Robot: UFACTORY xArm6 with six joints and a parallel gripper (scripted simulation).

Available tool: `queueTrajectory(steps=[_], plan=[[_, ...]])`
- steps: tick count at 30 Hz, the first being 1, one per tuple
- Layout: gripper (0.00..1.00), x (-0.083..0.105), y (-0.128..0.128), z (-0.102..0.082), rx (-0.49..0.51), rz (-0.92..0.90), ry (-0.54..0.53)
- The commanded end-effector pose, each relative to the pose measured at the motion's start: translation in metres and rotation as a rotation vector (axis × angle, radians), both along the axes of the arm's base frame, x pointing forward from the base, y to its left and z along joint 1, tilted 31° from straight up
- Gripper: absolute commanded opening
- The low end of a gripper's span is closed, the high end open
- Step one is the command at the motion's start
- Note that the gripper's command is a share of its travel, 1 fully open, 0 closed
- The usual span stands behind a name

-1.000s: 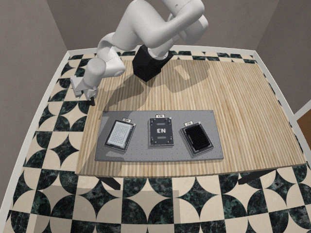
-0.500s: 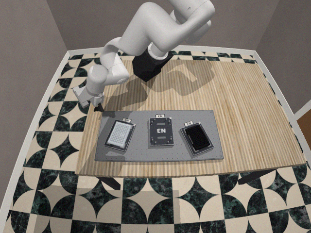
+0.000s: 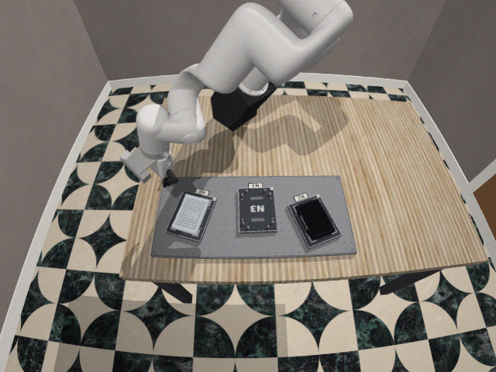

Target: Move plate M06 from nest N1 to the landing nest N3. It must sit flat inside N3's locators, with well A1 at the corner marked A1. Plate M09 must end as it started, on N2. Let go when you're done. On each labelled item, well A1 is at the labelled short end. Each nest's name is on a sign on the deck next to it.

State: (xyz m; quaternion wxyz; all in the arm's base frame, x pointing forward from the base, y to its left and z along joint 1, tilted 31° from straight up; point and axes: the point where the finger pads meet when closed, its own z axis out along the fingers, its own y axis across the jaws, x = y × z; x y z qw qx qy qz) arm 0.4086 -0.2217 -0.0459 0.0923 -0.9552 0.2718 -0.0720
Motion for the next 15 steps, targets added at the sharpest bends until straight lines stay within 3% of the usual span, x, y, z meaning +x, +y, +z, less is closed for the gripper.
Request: queueTrajectory(steps=[1,15], plan=[[1.0,0.011,0.016,0.01,0.054,0.075,-0.073],[1.0,0.034,0.051,0.03,0.122,0.231,-0.153]])
